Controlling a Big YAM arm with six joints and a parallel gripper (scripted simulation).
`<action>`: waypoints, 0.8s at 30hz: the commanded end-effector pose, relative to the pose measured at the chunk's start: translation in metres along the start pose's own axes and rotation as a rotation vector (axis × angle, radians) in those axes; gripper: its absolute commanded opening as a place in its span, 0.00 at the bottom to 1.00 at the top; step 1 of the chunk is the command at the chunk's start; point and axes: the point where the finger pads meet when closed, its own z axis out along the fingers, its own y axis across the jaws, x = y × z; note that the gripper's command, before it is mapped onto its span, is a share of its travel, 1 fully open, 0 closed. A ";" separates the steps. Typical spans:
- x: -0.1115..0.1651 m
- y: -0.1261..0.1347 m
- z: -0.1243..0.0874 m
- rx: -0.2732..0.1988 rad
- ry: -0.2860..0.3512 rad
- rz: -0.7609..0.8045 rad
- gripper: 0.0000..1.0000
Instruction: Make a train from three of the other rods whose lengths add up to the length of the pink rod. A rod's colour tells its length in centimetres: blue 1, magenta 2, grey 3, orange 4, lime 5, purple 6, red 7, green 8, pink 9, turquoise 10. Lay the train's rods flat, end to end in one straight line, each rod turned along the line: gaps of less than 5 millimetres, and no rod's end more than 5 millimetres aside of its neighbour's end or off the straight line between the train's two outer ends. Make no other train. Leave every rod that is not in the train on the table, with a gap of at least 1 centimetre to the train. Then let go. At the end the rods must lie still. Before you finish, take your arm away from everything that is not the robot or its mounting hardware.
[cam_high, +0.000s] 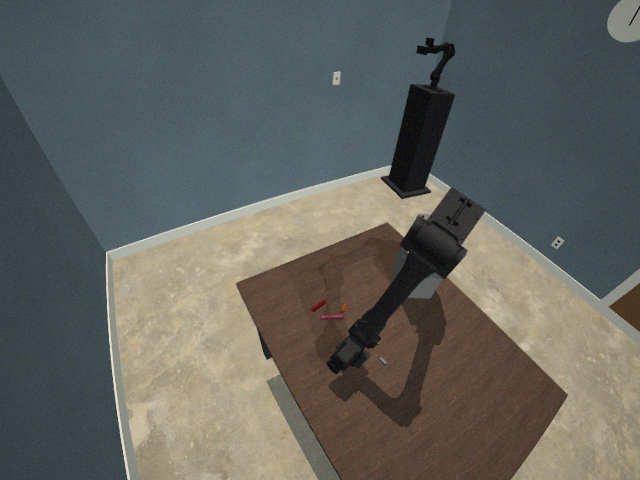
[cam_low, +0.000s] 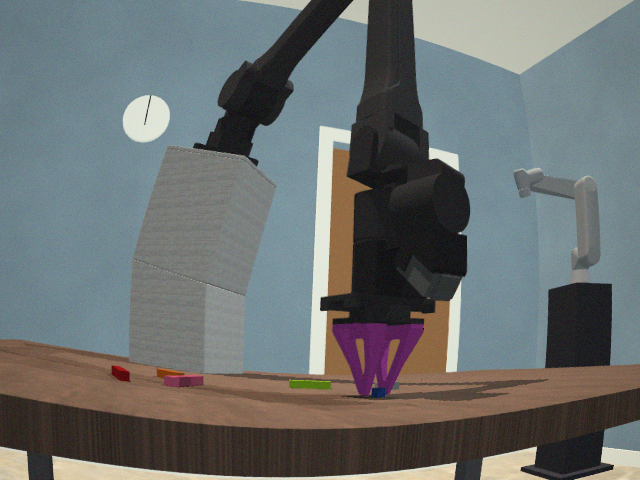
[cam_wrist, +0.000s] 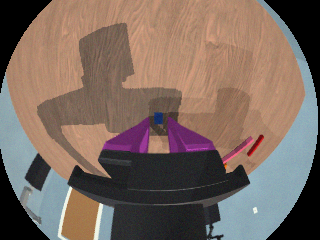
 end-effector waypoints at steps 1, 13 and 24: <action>-0.008 0.002 0.004 0.001 -0.021 0.002 0.24; -0.008 0.002 0.004 0.001 -0.021 0.001 0.05; -0.008 0.002 0.004 0.001 -0.021 0.001 0.05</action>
